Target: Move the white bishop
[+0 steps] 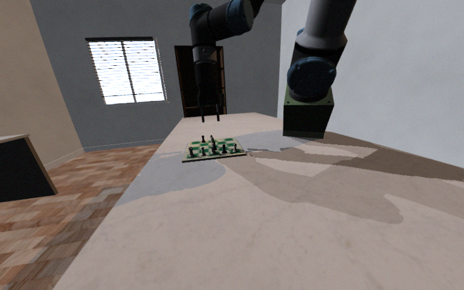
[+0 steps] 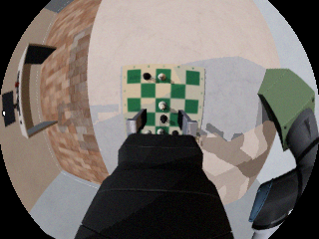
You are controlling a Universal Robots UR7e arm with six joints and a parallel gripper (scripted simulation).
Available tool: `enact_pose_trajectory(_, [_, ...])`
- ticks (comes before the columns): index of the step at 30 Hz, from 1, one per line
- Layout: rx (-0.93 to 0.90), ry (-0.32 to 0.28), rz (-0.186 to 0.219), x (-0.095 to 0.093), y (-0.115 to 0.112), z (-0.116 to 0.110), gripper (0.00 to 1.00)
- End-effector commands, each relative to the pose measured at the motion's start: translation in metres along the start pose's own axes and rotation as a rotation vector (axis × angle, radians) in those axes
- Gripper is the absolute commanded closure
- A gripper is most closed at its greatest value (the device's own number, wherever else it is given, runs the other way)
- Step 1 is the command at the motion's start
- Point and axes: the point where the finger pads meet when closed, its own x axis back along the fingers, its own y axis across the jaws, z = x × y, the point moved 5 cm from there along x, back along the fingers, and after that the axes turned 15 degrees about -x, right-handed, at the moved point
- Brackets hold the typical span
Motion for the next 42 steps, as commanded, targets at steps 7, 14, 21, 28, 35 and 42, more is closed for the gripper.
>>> enact_pose_trajectory(7, [0.000, 0.000, 0.001, 0.002, 0.000, 0.000, 0.00])
enact_pose_trajectory(14, [0.000, 0.000, 0.001, 0.011, 0.000, 0.000, 0.00])
enact_pose_trajectory(21, [0.000, 0.000, 0.001, 0.040, 0.000, 0.000, 0.00])
enact_pose_trajectory(28, [0.000, 0.000, 0.001, 0.066, 0.000, 0.000, 0.00])
enact_pose_trajectory(35, [0.000, 0.000, 0.001, 0.072, 0.000, 0.000, 0.00])
enact_pose_trajectory(42, [0.000, 0.000, 0.001, 0.072, 0.000, 0.000, 0.00])
